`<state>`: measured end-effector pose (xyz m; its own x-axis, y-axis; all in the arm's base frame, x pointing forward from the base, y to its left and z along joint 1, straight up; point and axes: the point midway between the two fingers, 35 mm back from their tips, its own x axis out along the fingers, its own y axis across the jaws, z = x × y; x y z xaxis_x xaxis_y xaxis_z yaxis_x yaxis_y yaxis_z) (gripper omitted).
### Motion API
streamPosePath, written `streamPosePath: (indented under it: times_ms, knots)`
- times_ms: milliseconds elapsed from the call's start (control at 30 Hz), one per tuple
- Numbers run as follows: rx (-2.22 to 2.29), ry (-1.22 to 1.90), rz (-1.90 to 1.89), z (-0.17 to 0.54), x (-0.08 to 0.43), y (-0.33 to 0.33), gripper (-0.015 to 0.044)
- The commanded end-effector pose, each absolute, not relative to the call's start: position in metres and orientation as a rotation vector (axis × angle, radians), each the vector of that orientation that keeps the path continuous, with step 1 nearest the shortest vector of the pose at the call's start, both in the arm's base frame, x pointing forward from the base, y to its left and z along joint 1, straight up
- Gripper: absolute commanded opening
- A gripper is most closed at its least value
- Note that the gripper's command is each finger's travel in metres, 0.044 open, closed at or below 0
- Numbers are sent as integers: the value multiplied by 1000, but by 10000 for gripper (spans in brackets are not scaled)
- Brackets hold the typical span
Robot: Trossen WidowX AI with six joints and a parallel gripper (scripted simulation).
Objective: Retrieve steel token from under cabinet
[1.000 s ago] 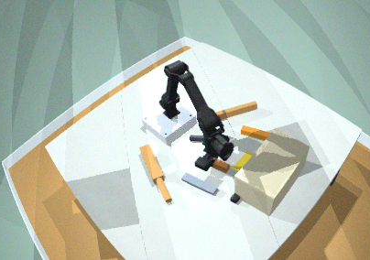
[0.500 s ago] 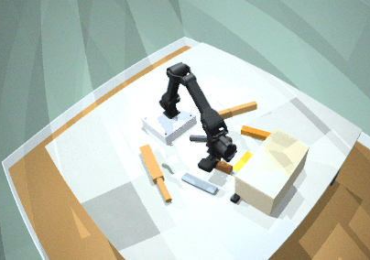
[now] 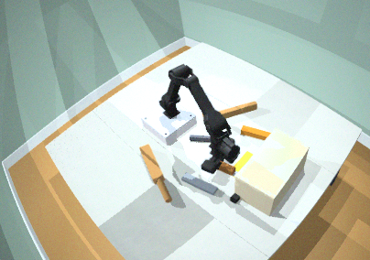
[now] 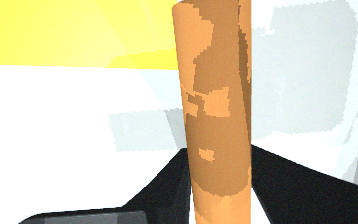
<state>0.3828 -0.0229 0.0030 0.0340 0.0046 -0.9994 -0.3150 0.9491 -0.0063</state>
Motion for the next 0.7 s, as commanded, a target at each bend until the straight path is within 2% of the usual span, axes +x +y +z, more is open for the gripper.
streamPosePath:
  times_ms: [0,667]
  knots:
    - [-251,1520,246,3,387,-22,0]
    - [-251,1519,246,5,405,-16,0]
